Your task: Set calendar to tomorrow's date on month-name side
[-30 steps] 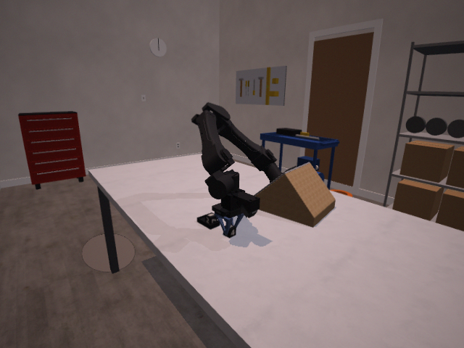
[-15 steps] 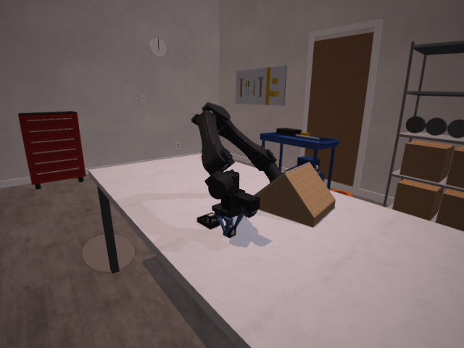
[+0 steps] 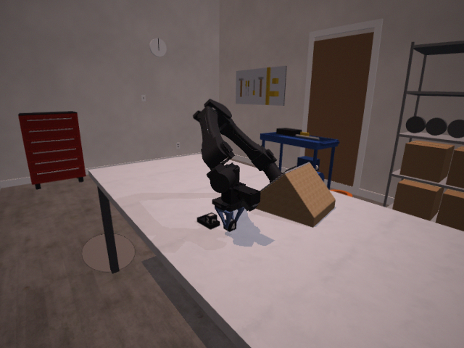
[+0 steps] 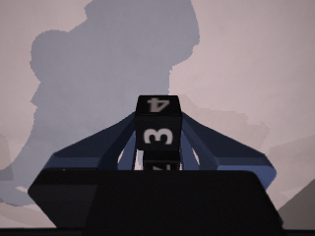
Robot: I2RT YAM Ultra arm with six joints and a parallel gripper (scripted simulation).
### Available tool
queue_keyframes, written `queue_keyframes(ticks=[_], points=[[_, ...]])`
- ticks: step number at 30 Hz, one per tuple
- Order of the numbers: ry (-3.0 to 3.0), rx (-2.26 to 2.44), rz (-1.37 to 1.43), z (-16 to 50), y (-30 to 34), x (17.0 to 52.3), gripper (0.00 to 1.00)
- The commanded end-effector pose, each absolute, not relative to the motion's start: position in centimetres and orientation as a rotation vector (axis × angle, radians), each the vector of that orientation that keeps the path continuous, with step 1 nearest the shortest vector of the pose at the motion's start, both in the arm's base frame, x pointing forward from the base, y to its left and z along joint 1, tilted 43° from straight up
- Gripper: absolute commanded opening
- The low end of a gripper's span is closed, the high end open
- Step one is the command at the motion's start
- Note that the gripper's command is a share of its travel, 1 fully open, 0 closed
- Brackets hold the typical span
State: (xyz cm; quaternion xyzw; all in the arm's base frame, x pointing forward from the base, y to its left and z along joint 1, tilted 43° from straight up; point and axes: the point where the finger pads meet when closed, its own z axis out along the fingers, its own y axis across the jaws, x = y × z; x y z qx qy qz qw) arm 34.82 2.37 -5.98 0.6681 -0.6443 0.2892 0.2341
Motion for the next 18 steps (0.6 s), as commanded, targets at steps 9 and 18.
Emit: queue_keyframes(ticks=[9, 18], points=[[-1.781, 1.855, 0.809, -0.6, 7.7, 34.4, 0.27], [-1.781, 1.855, 0.809, -0.1, 8.1, 34.3, 0.27]])
